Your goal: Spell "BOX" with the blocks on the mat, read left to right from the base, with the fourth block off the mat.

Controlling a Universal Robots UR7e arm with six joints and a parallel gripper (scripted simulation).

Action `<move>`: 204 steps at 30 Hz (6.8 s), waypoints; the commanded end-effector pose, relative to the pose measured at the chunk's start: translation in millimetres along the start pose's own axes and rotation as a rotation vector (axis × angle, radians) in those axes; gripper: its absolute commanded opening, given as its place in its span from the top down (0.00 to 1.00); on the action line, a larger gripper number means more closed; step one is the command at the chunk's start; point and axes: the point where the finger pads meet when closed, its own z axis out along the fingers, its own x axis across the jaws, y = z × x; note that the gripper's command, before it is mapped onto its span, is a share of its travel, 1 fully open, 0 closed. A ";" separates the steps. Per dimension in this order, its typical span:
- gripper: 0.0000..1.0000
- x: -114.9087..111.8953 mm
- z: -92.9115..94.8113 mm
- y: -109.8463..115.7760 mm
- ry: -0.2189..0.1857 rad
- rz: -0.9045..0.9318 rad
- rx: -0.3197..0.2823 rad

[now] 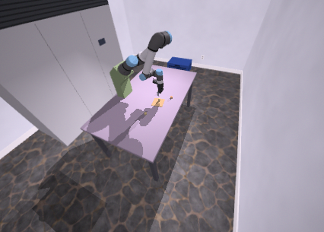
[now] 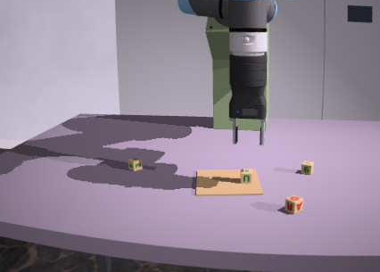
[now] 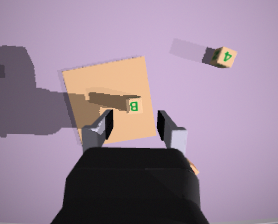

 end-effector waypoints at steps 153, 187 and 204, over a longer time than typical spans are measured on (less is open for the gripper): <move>0.00 100.2 10.5 120.2 0.002 2.324 -0.001; 0.00 101.1 49.6 120.7 0.002 2.324 -0.001; 0.00 101.4 60.6 120.8 0.002 2.324 -0.001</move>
